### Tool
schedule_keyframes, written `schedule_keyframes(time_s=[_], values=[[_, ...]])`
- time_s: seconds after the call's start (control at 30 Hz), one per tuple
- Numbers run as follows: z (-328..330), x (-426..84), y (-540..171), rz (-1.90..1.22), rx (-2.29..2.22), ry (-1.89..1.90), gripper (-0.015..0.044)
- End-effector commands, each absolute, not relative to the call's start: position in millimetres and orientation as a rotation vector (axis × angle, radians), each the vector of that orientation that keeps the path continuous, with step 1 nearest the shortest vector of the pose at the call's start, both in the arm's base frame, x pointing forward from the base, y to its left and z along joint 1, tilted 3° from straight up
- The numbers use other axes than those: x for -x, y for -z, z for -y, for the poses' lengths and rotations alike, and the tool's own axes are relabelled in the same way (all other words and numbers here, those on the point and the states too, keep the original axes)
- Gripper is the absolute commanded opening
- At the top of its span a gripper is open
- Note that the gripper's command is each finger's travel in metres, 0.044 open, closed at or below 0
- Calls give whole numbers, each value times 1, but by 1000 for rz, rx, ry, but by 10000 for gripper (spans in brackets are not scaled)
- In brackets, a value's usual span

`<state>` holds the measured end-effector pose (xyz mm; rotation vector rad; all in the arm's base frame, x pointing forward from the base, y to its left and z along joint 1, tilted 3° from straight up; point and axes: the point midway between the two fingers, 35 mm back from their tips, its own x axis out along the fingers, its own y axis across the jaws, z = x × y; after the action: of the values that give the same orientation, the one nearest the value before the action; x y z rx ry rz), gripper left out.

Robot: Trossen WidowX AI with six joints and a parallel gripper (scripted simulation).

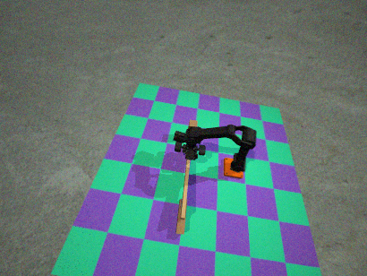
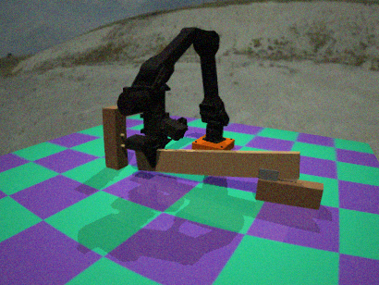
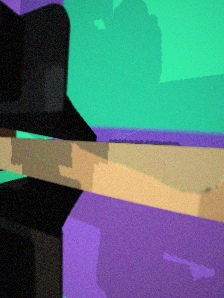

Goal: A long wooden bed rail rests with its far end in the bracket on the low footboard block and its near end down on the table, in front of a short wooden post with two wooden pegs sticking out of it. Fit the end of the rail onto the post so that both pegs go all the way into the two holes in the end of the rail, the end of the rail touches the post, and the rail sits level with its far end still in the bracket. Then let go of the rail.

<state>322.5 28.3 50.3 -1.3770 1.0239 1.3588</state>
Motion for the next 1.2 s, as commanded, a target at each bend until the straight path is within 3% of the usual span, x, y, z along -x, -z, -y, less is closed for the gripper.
schedule_keyframes(time_s=[0.0,1.17], values=[[-30,-326,-57,-1007,1380,-1354,0],[-29,-327,-74,-1007,1380,-1354,0]])
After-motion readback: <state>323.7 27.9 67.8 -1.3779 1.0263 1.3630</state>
